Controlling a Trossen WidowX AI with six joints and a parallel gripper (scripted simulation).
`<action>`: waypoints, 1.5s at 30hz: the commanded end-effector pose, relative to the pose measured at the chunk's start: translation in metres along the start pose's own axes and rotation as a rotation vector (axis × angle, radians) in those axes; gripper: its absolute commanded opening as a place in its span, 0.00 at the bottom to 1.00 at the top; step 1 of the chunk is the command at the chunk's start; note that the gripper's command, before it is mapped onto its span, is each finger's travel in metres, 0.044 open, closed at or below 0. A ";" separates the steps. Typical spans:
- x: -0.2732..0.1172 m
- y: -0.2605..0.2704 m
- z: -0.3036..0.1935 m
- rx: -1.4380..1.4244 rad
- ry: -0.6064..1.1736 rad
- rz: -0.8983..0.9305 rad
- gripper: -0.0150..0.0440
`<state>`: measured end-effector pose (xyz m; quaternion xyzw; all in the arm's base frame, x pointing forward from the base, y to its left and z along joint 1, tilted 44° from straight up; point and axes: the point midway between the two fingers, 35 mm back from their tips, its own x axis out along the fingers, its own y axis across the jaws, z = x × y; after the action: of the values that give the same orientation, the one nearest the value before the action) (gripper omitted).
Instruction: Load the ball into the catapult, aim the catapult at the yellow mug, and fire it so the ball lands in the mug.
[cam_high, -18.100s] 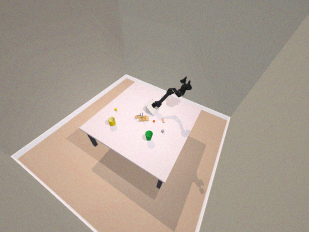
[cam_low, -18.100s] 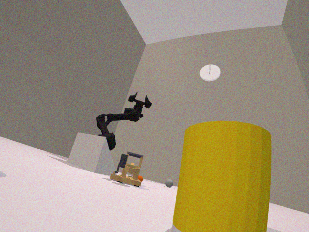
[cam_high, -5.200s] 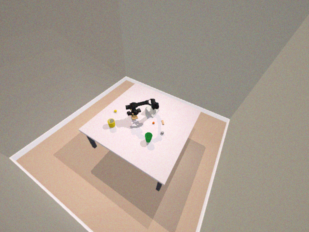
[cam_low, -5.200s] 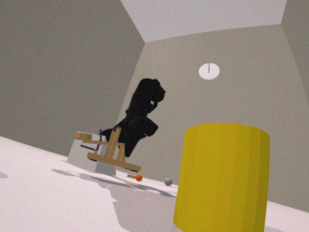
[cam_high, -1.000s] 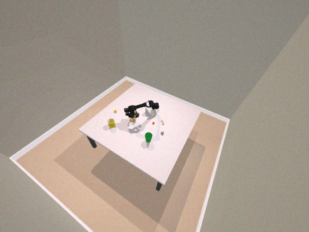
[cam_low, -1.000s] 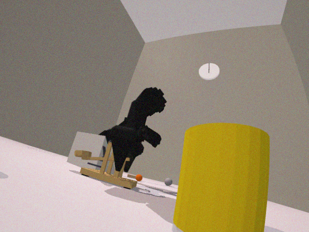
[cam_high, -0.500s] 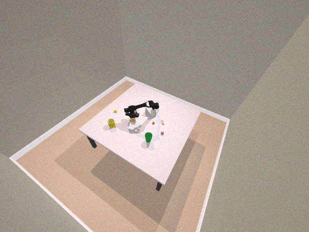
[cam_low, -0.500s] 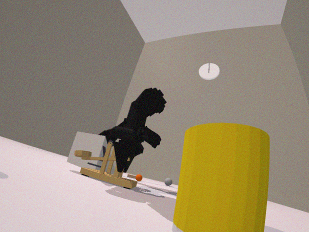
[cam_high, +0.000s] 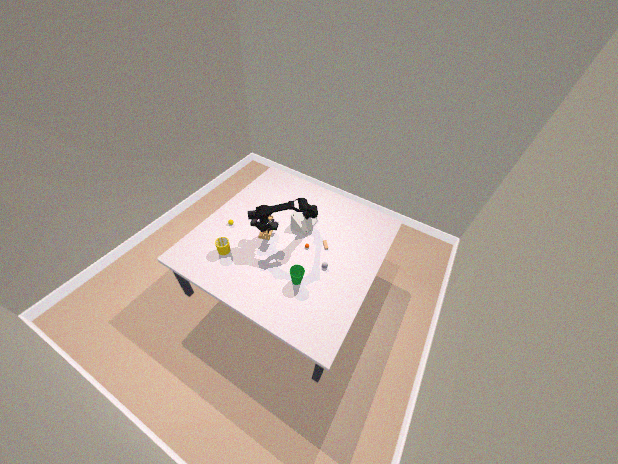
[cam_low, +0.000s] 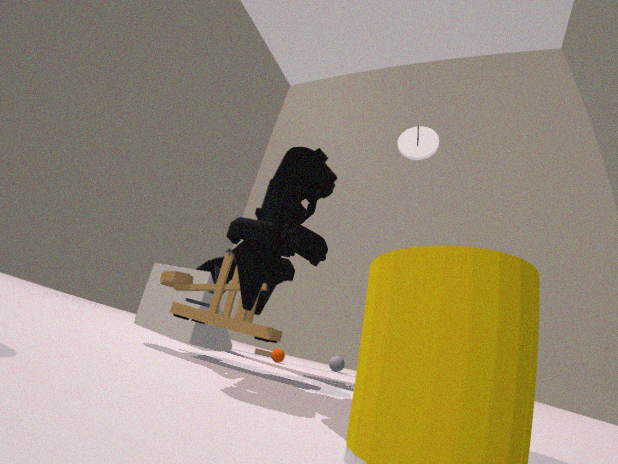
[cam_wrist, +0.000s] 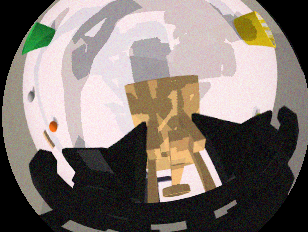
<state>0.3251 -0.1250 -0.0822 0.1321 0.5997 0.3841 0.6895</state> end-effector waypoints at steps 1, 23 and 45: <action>-0.004 0.000 0.001 0.080 0.002 -0.007 0.25; -0.003 -0.020 -0.003 0.834 -0.005 -0.008 0.25; 0.023 -0.025 -0.006 0.857 -0.006 -0.007 0.25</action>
<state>0.3275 -0.1257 -0.1163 0.4029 0.7085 0.1012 0.5705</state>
